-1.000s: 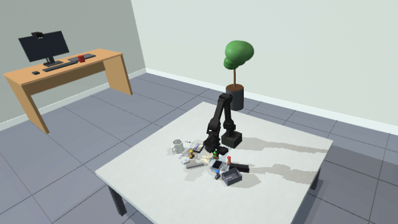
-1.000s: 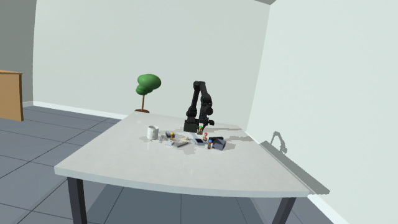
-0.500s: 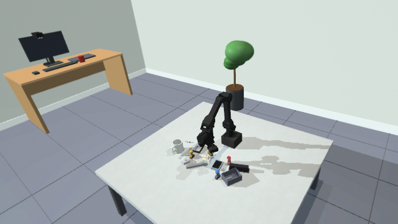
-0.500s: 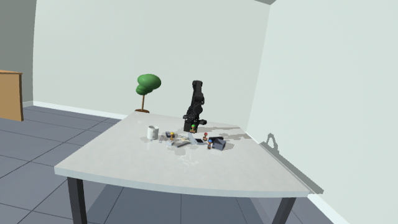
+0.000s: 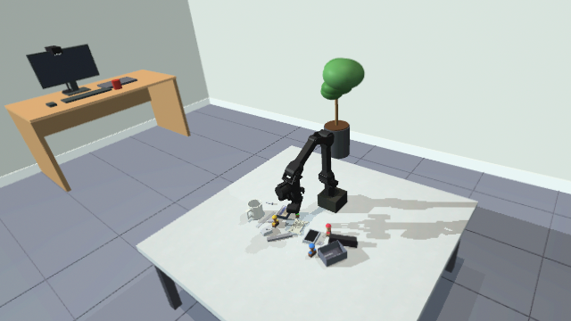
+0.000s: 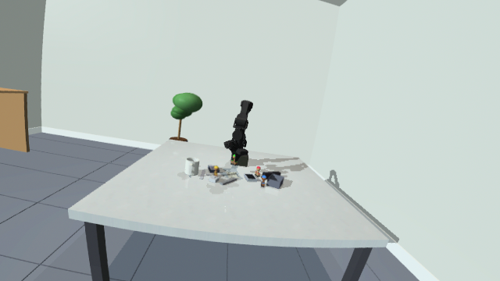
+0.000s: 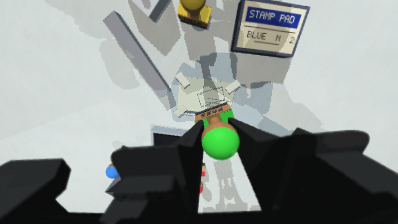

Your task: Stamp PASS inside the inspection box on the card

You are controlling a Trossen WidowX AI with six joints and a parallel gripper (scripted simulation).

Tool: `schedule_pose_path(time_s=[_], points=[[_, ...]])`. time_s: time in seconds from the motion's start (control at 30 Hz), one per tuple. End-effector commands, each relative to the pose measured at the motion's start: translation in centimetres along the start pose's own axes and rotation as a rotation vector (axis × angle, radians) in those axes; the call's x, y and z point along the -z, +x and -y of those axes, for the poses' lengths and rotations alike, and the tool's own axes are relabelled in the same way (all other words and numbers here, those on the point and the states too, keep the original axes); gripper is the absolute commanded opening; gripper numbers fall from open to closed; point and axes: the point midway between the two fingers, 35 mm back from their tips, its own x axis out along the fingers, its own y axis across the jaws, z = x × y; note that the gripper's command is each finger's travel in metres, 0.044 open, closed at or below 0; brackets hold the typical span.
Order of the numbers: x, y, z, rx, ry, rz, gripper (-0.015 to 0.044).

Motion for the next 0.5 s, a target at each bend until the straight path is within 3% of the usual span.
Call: schedule_pose_path(time_s=[0.0, 0.47], points=[[-0.38, -0.06, 0.54, -0.006, 0.079, -0.001, 0.0000], [-0.44, 0.77, 0.44, -0.007, 0.079, -0.001, 0.0000]])
